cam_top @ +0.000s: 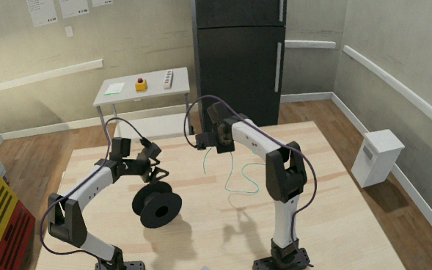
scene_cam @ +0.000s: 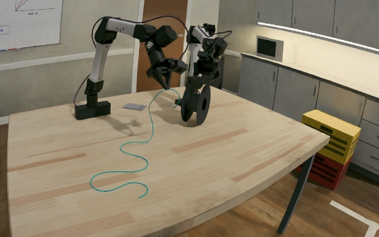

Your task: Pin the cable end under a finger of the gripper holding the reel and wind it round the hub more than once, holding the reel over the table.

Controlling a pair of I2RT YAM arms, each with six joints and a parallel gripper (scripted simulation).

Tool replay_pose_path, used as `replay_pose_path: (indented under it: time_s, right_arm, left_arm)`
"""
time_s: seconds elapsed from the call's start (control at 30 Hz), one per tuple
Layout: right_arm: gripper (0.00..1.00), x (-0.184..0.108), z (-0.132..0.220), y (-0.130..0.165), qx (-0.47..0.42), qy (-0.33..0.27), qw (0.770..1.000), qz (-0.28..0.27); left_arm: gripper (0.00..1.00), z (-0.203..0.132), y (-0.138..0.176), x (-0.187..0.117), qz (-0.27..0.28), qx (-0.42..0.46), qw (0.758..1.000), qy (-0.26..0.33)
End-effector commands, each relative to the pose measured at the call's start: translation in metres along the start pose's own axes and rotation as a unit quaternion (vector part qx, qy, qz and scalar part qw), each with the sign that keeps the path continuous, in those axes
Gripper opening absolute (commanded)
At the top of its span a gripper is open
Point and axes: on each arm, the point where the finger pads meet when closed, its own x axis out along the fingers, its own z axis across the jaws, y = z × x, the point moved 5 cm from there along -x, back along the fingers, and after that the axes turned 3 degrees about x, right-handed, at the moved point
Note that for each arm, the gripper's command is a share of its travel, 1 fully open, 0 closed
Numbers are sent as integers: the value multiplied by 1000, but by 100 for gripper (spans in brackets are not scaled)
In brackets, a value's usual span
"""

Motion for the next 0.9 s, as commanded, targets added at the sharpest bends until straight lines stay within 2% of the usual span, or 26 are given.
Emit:
replay_pose_path:
  time_s: [0.0, 0.87]
  right_arm:
    - [0, -8, -3, 3, 3, 11, 1000, 0]
    - [0, -8, -3, 3, 3, 11, 1000, 0]
  left_arm:
    - [75, -3, -2, -12, -9, 8, 1000, 0]
    - [75, -6, 13, -52, -9, 0, 1000, -12]
